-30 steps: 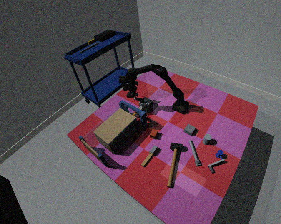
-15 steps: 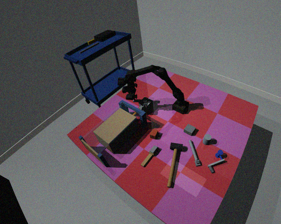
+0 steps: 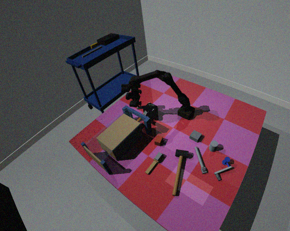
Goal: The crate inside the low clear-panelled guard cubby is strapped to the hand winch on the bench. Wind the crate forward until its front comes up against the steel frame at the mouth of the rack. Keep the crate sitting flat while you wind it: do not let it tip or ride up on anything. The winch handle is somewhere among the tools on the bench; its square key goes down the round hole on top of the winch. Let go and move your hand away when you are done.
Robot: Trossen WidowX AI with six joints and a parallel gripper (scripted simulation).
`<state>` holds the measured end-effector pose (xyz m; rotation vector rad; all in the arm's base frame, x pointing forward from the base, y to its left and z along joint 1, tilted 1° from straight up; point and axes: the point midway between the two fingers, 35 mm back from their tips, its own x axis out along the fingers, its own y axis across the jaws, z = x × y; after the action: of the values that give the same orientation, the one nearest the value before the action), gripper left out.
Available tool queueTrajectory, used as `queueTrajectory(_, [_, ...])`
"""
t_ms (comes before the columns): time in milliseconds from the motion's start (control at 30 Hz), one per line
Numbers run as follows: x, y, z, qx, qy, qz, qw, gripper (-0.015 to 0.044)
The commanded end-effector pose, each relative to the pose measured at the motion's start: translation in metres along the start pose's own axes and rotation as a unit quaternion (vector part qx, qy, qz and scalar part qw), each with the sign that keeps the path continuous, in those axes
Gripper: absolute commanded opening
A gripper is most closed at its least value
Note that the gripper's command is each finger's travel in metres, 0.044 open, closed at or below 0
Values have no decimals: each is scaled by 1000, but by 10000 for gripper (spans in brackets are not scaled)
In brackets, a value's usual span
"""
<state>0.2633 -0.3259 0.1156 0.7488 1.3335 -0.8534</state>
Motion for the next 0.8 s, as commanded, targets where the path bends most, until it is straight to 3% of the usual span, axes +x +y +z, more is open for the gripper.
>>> queueTrajectory(0, [9,26,-21,-17,35,17,999,0])
queueTrajectory(767, [7,54,-45,-17,36,18,999,0])
